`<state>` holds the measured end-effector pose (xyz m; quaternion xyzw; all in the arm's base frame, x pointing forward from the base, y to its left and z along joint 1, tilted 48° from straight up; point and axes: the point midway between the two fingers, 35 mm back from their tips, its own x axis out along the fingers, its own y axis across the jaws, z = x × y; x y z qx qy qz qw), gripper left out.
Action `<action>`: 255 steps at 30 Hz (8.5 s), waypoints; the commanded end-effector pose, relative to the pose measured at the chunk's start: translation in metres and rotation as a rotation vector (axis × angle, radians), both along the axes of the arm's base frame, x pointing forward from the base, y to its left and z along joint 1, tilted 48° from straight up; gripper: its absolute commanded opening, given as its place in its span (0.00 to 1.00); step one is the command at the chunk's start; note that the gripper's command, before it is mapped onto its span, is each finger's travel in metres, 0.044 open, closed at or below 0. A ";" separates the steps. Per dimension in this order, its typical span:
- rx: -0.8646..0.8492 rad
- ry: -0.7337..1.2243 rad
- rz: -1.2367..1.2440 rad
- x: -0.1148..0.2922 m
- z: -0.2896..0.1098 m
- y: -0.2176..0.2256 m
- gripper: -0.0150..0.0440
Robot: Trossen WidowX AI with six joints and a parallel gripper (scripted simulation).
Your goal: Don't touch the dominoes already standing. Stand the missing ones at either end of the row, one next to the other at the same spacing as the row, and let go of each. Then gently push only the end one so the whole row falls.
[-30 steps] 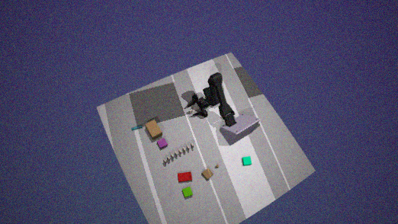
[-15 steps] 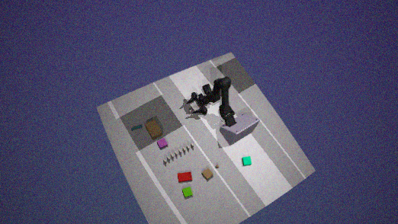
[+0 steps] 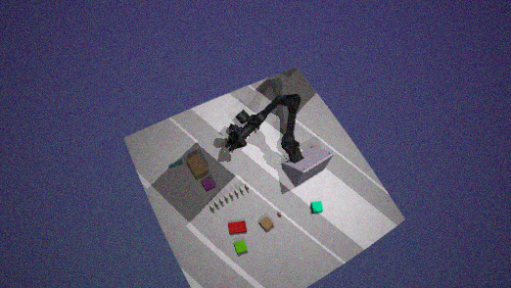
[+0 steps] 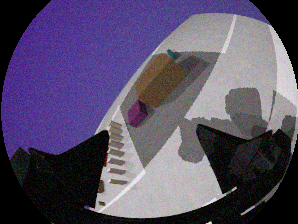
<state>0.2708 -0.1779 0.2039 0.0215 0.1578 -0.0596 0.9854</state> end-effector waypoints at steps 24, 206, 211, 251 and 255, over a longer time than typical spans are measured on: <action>0.359 0.282 -1.427 -0.094 0.018 0.024 1.00; 0.367 0.293 -1.425 -0.028 -0.165 0.183 0.25; 0.367 0.293 -1.425 -0.028 -0.165 0.183 0.25; 0.367 0.293 -1.425 -0.027 -0.167 0.182 0.25; 0.369 0.294 -1.423 -0.023 -0.205 0.141 0.25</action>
